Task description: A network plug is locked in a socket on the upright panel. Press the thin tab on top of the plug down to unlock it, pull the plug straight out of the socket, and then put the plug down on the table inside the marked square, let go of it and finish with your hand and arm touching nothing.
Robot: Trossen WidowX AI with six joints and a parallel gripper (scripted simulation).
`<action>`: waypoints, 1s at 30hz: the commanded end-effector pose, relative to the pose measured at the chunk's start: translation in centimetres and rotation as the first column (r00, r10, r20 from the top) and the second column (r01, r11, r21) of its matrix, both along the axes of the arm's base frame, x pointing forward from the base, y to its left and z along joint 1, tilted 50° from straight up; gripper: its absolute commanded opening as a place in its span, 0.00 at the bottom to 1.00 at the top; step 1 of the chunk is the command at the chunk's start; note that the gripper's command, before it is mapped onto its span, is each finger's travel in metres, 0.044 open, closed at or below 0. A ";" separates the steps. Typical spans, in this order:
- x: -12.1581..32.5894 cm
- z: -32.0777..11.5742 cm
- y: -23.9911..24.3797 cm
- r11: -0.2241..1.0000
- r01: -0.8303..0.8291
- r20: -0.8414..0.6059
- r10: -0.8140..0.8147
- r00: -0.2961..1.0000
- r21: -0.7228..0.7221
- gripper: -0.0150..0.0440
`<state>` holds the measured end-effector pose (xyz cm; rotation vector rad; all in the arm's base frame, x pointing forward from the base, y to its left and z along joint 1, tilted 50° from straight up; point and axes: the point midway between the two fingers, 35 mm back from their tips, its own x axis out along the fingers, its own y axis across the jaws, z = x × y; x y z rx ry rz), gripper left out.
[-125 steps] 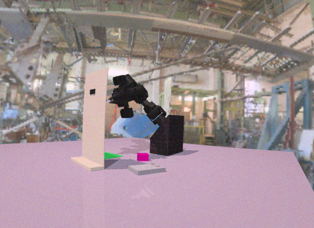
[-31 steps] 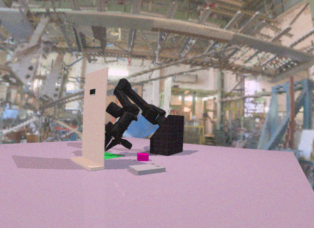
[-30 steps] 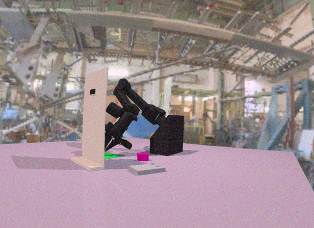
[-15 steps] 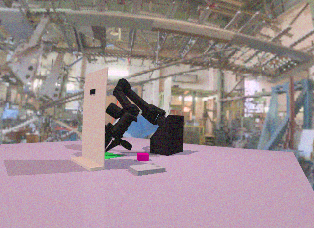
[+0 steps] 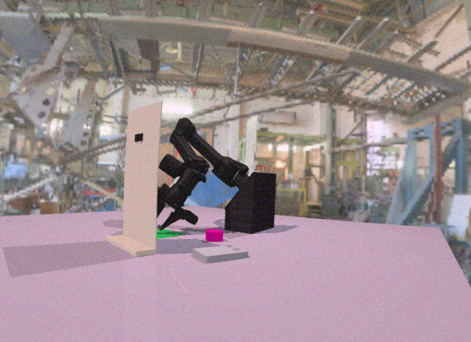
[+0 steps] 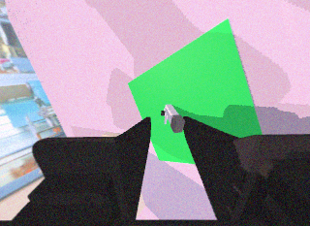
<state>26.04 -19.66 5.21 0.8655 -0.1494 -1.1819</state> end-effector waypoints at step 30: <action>-0.7 1.0 2.6 1.000 0.003 -0.004 -0.003 1.000 0.009 0.52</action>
